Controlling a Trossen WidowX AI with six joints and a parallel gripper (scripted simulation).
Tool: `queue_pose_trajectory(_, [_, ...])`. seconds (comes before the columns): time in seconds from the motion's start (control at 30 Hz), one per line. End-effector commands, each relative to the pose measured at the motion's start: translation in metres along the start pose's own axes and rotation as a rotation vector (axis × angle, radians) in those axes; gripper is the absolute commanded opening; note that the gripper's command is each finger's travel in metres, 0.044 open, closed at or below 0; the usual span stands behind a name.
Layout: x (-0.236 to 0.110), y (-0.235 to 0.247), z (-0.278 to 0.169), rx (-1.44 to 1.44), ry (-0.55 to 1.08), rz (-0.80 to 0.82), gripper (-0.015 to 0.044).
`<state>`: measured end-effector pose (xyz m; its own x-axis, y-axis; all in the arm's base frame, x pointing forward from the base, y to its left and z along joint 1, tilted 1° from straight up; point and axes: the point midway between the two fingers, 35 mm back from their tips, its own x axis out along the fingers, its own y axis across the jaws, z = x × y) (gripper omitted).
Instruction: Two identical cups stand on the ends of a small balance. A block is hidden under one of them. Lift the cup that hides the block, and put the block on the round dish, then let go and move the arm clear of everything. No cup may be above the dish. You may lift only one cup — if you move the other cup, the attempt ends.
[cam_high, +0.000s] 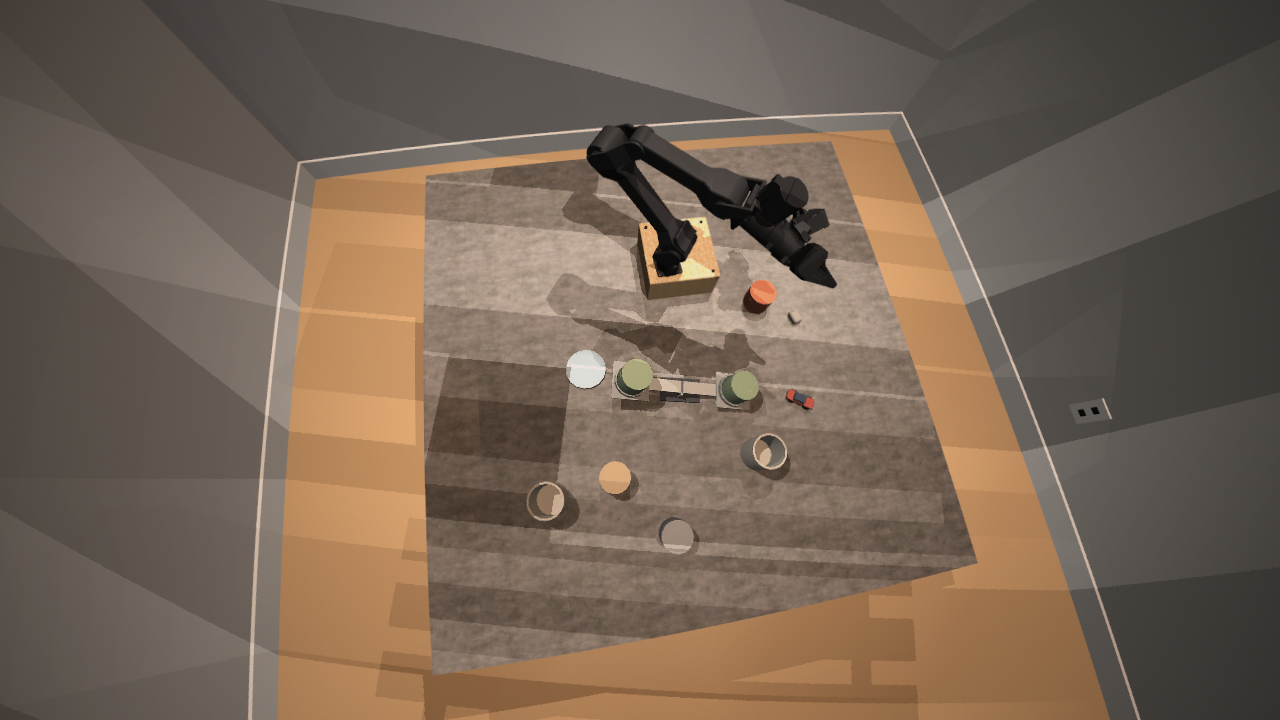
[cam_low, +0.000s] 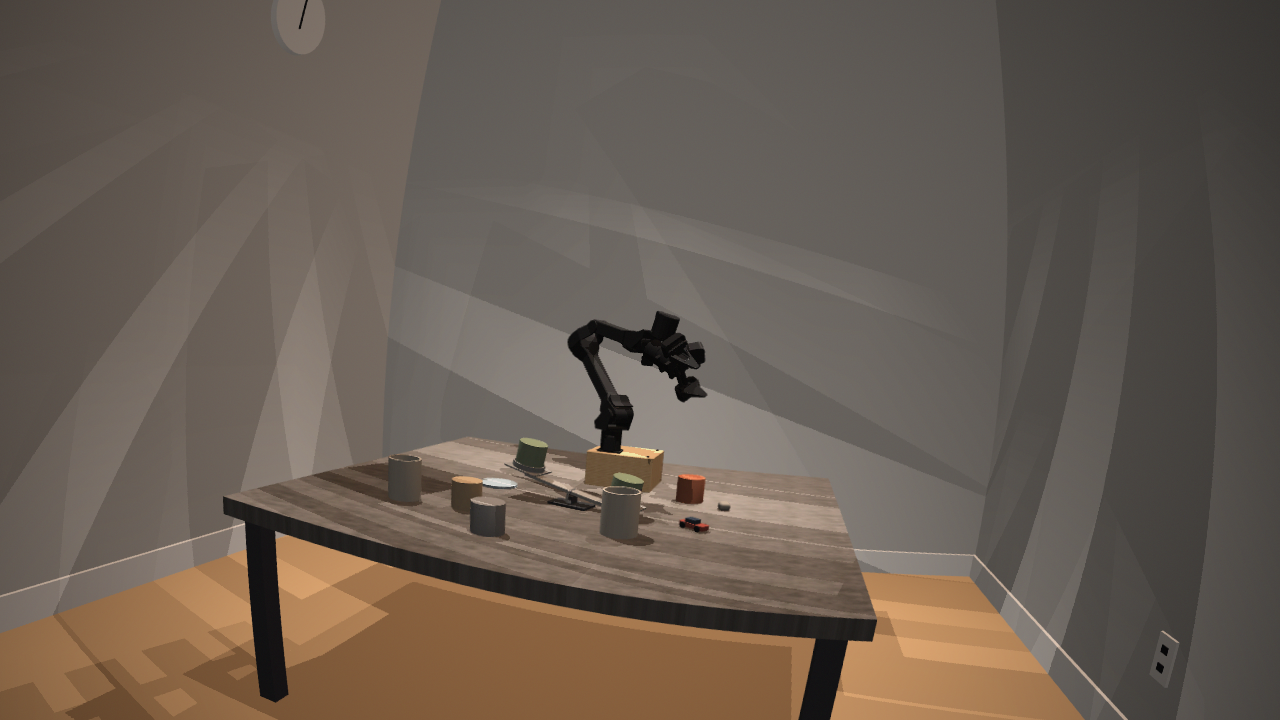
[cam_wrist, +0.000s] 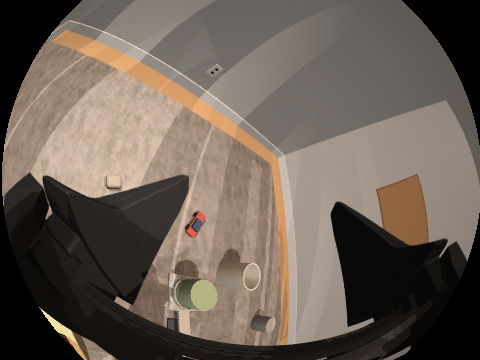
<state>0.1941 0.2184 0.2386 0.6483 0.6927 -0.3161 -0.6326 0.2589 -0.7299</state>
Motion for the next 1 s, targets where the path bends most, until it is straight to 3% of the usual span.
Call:
queue_pose_trajectory(0.0, [-0.004, -0.005, -0.021, 0.122, 0.089, -0.02, 0.044])
queue_pose_trajectory(0.97, [-0.066, -0.017, -0.139, 0.918, 0.595, -0.339, 0.044])
